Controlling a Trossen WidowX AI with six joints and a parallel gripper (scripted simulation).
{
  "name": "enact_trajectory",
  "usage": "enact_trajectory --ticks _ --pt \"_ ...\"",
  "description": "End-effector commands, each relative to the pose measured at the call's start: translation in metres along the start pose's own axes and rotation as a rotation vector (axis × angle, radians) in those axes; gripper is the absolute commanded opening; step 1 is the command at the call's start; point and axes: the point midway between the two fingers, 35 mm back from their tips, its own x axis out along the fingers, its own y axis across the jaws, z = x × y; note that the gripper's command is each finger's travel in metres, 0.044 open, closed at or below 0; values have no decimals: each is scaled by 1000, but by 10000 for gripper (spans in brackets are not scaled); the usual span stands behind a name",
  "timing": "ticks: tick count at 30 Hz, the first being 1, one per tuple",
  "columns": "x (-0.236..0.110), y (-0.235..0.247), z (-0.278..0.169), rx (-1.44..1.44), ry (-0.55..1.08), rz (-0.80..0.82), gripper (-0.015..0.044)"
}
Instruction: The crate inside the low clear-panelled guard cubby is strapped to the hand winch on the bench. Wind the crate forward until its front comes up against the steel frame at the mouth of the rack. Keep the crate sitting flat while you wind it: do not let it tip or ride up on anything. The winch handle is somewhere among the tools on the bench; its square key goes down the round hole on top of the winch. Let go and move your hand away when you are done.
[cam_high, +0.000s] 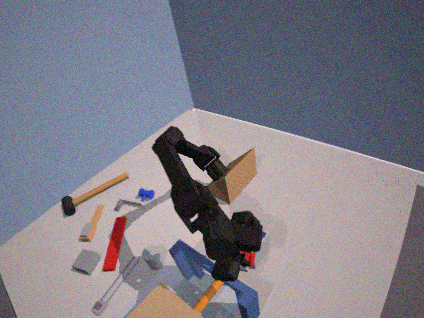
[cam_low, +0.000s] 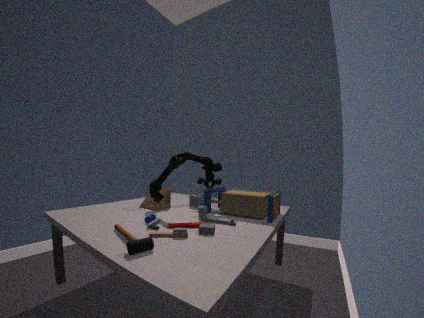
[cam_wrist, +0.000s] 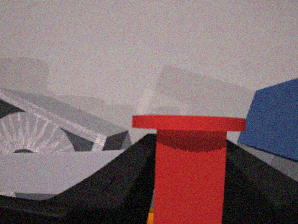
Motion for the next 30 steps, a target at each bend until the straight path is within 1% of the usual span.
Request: enact_trajectory --ticks 1,30 --pt "11 8 22 -23 -28 14 0" --pt "22 28 50 -24 -30 15 0"
